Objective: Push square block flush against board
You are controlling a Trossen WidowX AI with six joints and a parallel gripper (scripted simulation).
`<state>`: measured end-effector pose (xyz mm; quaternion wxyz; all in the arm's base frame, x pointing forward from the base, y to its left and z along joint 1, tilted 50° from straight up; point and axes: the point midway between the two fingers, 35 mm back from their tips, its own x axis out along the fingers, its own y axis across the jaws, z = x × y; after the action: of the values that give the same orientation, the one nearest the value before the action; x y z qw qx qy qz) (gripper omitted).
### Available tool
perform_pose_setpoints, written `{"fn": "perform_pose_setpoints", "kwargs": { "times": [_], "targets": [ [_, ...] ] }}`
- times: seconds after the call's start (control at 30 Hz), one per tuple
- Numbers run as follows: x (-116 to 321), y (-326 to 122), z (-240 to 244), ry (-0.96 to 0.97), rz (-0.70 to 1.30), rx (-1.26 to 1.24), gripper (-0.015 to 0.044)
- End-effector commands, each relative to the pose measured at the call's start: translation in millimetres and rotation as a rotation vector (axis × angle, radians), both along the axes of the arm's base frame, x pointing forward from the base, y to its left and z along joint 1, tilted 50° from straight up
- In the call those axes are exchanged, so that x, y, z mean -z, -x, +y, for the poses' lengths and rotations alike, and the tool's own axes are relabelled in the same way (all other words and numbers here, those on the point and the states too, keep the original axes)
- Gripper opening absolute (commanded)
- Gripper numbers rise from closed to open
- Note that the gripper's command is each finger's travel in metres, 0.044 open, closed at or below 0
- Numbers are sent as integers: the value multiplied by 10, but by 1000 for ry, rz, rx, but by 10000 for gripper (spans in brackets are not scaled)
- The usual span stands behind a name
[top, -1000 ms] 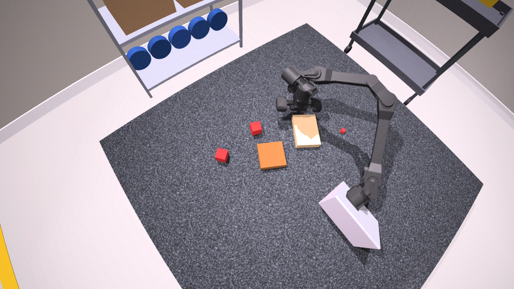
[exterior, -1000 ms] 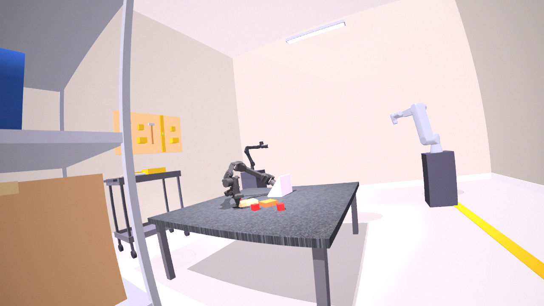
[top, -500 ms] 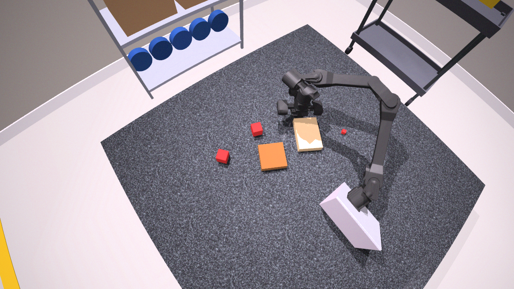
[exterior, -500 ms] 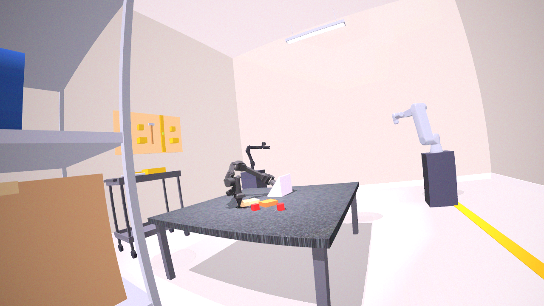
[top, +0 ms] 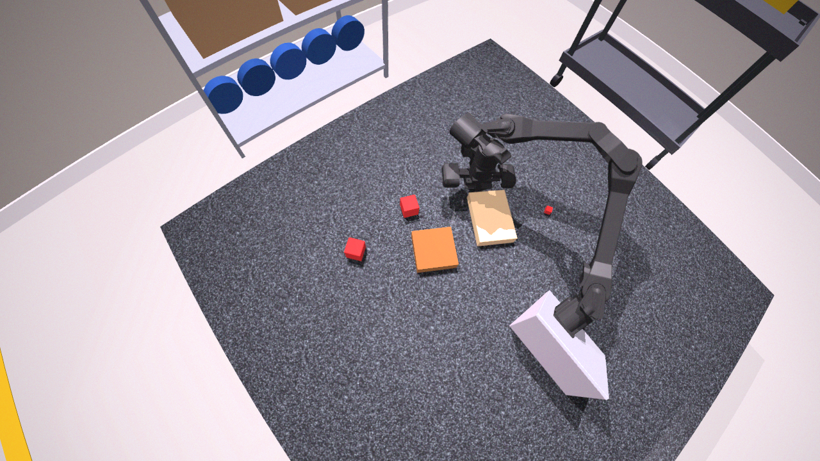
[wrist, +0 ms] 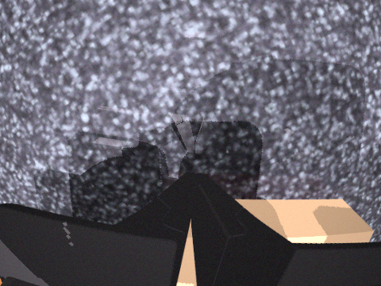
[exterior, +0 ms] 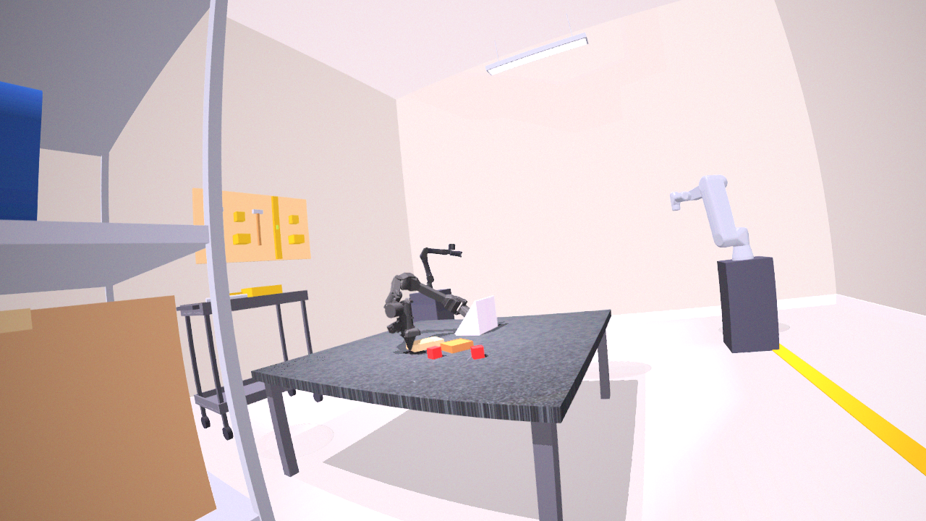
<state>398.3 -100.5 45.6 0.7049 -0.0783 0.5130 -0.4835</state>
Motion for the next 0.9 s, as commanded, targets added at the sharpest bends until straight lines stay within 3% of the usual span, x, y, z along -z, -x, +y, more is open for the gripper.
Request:
{"fn": "perform_pose_setpoints", "kwargs": {
  "times": [0.0, 0.87],
  "targets": [
    [53, 63, 11, -4, 11, 5, 0],
    [-81, -189, -105, -3, 10, 5, 0]
  ]
}}
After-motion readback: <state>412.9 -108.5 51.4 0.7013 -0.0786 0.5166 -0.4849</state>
